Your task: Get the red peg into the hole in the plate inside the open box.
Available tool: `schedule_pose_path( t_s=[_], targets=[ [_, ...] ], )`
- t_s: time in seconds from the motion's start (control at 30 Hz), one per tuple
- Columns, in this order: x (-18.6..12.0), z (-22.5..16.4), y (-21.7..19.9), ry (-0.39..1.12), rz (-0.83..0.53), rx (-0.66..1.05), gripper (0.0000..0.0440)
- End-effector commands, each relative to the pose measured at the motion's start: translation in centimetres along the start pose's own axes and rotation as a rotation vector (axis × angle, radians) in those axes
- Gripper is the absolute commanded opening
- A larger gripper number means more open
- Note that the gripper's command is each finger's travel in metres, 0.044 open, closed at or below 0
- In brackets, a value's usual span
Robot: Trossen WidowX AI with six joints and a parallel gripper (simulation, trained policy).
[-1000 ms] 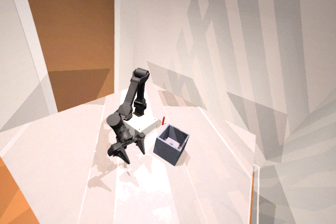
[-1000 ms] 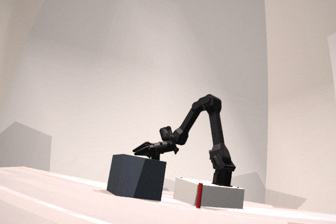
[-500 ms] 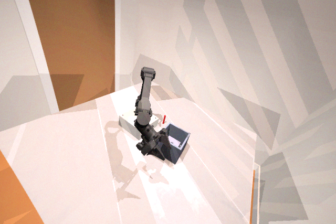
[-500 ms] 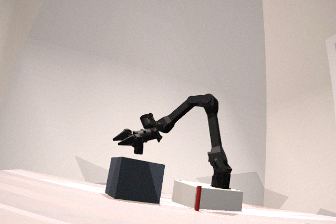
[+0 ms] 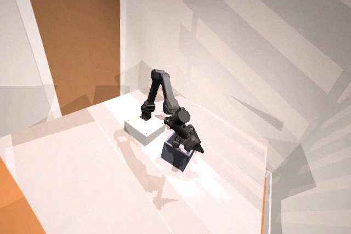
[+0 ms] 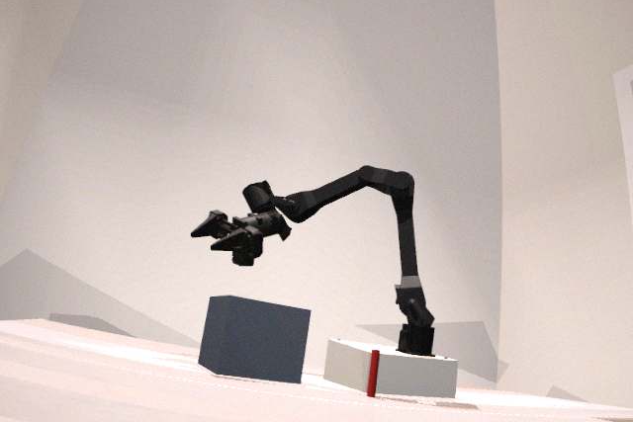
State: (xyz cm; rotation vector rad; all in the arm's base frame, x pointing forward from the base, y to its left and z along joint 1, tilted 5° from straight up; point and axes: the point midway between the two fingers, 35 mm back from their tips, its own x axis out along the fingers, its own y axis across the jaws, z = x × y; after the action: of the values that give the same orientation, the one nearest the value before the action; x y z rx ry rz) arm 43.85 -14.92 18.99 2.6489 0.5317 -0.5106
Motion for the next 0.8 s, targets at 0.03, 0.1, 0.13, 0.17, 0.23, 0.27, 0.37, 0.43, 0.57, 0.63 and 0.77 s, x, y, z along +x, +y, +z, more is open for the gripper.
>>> schedule_pose_path(
  t_s=[0.03, 0.1, 0.13, 0.17, 0.23, 0.27, 0.37, 0.43, 0.57, 0.63, 0.77],
  targets=[
    [1.3, -2.3, -2.4, 0.004, -0.057, -0.050, 0.0440],
    [1.9, -3.6, -3.8, 0.006, -0.089, -0.076, 0.0440],
    [2.1, -4.1, -4.6, 0.007, -0.106, -0.088, 0.0440],
    [2.4, -4.7, -5.4, 0.006, -0.123, -0.099, 0.0440],
    [2.8, -5.7, -7.1, 0.003, -0.158, -0.120, 0.0440],
    [2.9, -6.1, -8.0, 0.000, -0.177, -0.129, 0.0440],
    [3.3, -7.3, -10.9, -0.011, -0.234, -0.157, 0.0440],
    [3.3, -7.9, -12.8, -0.021, -0.273, -0.174, 0.0440],
    [3.1, -8.9, -16.8, -0.048, -0.353, -0.210, 0.0440],
    [2.9, -9.2, -18.9, -0.064, -0.394, -0.228, 0.0439],
    [1.9, -9.5, -22.8, -0.105, -0.475, -0.266, 0.0438]
  ],
)
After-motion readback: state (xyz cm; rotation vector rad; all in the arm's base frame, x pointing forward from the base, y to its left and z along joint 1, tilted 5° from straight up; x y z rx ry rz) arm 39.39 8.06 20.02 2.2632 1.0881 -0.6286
